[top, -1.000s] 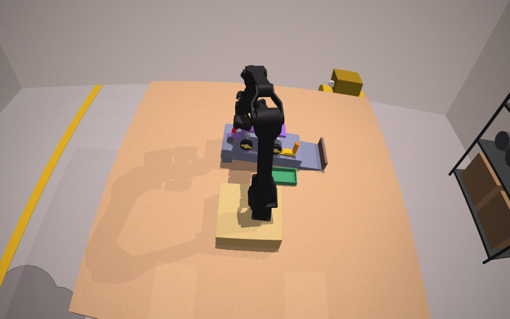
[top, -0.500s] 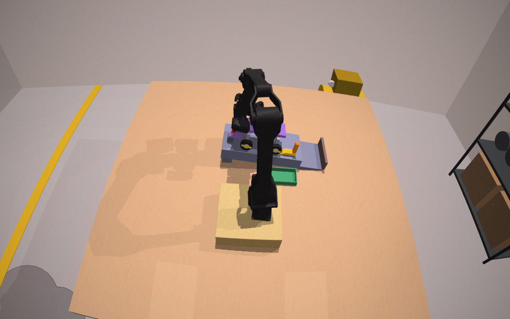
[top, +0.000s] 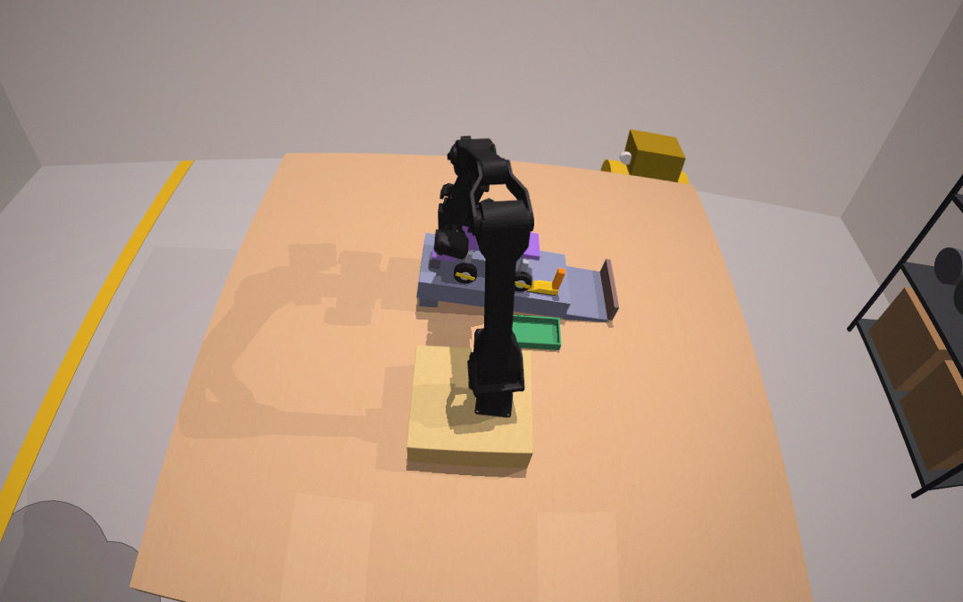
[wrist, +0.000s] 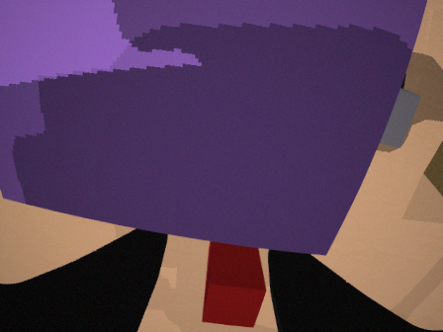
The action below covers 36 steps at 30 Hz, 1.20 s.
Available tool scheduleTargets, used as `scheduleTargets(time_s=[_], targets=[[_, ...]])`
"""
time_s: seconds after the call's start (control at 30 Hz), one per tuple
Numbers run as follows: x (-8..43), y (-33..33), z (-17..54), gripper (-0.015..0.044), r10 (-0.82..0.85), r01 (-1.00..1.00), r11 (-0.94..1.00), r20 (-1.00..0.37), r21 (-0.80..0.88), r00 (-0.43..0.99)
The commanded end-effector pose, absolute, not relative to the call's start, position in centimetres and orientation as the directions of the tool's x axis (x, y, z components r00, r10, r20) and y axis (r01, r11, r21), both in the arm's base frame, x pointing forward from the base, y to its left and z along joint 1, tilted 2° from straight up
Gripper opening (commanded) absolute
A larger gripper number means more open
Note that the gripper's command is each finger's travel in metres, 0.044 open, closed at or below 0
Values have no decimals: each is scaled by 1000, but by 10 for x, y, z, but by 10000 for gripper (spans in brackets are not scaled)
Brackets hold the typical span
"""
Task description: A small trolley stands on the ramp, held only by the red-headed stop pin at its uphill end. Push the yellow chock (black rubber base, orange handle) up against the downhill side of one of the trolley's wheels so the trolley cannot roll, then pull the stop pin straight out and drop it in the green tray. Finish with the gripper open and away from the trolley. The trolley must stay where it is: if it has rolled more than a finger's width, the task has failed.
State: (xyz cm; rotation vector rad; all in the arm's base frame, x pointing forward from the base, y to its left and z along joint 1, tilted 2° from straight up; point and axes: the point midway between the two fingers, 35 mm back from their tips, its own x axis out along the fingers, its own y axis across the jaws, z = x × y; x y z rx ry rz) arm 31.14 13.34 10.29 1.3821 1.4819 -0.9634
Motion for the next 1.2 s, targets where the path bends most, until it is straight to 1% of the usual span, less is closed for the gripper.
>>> scheduleTargets(time_s=[0.0, 0.17, 0.3, 0.6, 0.63, 1.17], targets=[[308, 134, 97, 190, 325, 997, 79, -946, 9, -17], [308, 134, 97, 190, 325, 997, 79, -946, 9, -17], [310, 134, 100, 85, 324, 996, 85, -946, 19, -9], [310, 134, 100, 25, 324, 996, 85, -946, 19, -9], [310, 134, 100, 0, 324, 996, 85, -946, 19, -9], [308, 131, 110, 0, 325, 997, 79, -946, 9, -17]])
